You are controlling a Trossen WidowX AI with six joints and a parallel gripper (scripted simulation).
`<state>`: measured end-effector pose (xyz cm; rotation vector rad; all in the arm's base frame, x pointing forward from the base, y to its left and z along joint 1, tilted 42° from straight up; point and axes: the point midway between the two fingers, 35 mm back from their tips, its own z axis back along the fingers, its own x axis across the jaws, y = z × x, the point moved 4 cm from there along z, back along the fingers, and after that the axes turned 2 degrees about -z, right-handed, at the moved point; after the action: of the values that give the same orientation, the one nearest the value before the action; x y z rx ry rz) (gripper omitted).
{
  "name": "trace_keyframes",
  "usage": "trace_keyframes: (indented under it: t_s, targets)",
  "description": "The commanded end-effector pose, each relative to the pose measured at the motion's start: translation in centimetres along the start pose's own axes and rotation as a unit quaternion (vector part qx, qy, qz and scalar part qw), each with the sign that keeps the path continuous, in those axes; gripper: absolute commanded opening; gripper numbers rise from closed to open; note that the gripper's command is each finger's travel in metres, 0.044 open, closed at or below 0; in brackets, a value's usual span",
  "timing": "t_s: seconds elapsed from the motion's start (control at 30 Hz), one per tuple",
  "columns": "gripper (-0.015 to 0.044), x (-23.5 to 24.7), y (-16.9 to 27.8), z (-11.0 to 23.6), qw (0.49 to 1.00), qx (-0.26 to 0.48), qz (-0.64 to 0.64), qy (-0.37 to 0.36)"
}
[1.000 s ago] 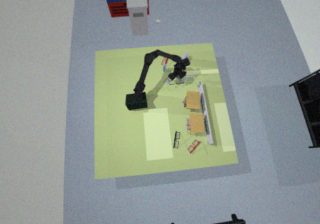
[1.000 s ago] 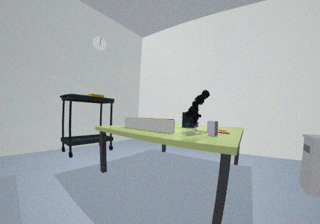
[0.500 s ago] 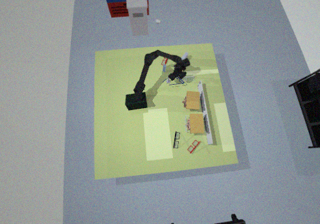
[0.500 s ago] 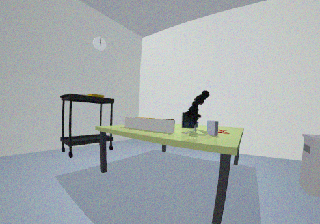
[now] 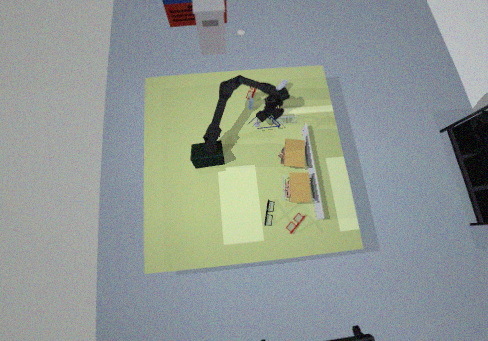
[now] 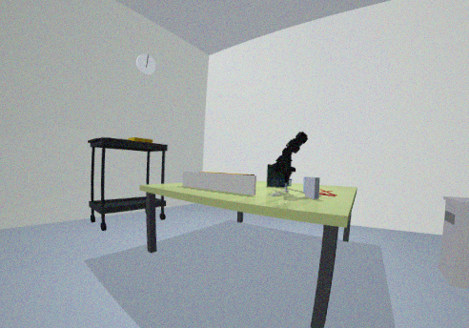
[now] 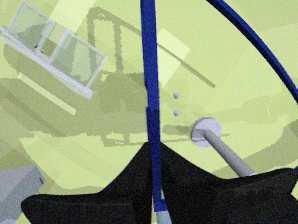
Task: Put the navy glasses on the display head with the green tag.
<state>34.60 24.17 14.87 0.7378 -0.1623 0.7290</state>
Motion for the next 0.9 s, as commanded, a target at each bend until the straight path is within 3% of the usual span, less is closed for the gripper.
trace_keyframes:
  t_s: [0.0,0.23,0.47,0.87]
  targets:
    - [0.0,0.1,0.1,0.9,1.0,-0.001,0.0,0.0]
    - [0.0,0.0,0.5,5.6,1.0,-0.001,0.0,0.001]
    - [0.0,-0.4,1.1,5.8,1.0,-0.001,0.029,0.001]
    - [0.0,-3.6,4.8,6.0,0.976,-0.001,0.219,0.002]
